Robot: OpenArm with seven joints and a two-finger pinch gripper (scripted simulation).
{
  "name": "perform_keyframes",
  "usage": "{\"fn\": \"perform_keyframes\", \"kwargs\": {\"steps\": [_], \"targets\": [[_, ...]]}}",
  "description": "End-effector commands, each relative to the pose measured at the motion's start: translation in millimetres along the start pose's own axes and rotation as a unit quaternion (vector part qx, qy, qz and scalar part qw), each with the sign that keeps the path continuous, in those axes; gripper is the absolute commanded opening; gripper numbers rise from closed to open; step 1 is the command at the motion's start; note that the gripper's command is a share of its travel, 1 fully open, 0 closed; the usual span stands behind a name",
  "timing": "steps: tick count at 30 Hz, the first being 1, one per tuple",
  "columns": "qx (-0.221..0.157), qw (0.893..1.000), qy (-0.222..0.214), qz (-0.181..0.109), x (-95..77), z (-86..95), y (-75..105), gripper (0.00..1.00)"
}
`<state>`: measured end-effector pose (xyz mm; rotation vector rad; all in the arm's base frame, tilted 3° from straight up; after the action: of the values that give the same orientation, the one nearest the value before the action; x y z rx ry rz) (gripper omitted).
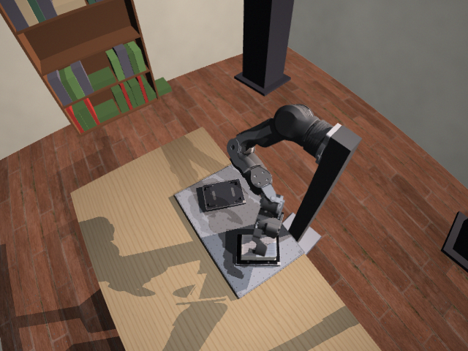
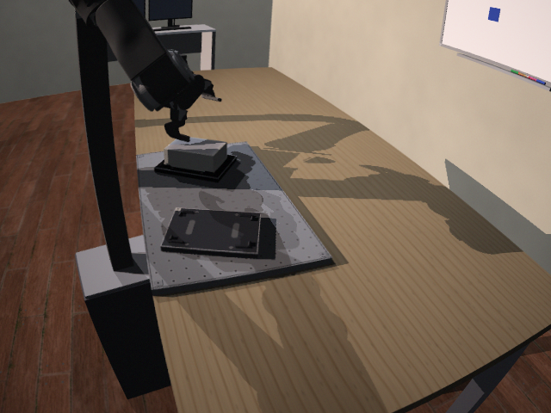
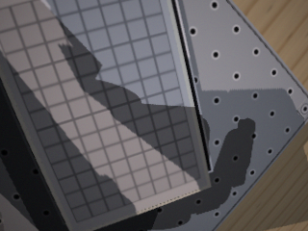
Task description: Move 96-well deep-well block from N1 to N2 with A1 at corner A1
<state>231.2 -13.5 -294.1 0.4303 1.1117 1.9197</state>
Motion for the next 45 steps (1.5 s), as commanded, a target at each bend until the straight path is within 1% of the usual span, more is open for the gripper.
{"fn": "perform_keyframes", "kwargs": {"steps": [1, 11, 13, 16, 28, 30, 33, 45], "targets": [[0.031, 0.999, -0.001, 0.011, 4.5, -11.9, -1.1, 0.77], [0.031, 0.999, -0.001, 0.011, 4.5, -11.9, -1.1, 0.77], [0.070, 0.997, 0.026, 0.025, 3.4, -9.3, -1.0, 0.77], [0.133, 0.988, 0.066, 0.046, 1.1, -6.8, -1.4, 0.77], [0.133, 0.988, 0.066, 0.046, 1.1, -6.8, -1.4, 0.77], [0.172, 0.979, 0.092, 0.060, 0.9, -4.6, -1.8, 0.77], [0.234, 0.960, 0.131, 0.080, -0.7, -1.9, -2.7, 0.77], [0.234, 0.960, 0.131, 0.080, -0.7, -1.9, -2.7, 0.77]]}}
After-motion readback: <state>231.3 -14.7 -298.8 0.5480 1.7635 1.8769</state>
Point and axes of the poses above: the point where the finger pads meet when closed, its own y axis back along the fingers, its own z axis across the jaws, x = y × z, the point moved 2 cm from there along y, back along the fingers, and after that the axes turned 10 degrees about y, right-handed, at the moved point
